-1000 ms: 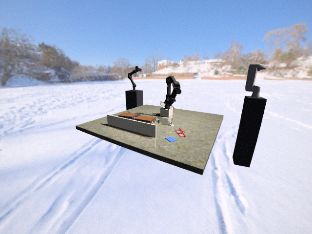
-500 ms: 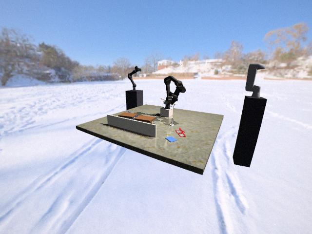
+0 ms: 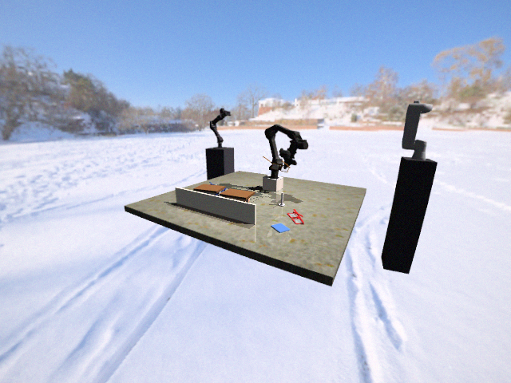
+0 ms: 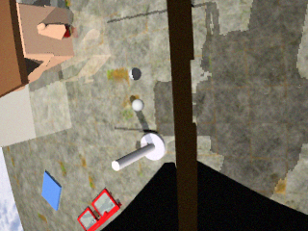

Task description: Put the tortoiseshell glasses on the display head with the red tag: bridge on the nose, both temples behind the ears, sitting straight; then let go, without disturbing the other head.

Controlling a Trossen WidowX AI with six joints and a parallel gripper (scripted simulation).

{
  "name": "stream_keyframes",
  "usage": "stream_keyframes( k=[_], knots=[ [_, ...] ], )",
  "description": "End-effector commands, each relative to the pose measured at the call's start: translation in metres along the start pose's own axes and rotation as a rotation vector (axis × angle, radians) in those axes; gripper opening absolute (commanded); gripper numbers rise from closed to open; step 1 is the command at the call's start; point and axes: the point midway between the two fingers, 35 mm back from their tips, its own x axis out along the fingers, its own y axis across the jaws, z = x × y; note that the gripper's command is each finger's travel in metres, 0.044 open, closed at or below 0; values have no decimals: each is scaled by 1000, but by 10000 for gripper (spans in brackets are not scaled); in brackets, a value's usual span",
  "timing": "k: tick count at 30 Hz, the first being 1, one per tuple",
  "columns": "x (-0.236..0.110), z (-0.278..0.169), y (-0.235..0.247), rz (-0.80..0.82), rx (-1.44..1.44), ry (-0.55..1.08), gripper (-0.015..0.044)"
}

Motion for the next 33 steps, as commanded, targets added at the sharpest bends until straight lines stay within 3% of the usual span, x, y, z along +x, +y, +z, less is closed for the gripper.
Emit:
stream_keyframes(
  k=[1, 33],
  knots=[
    [-6, 0, -3, 30, 83, 23, 0],
    [-7, -1, -3, 25, 79, 29, 0]
  ],
)
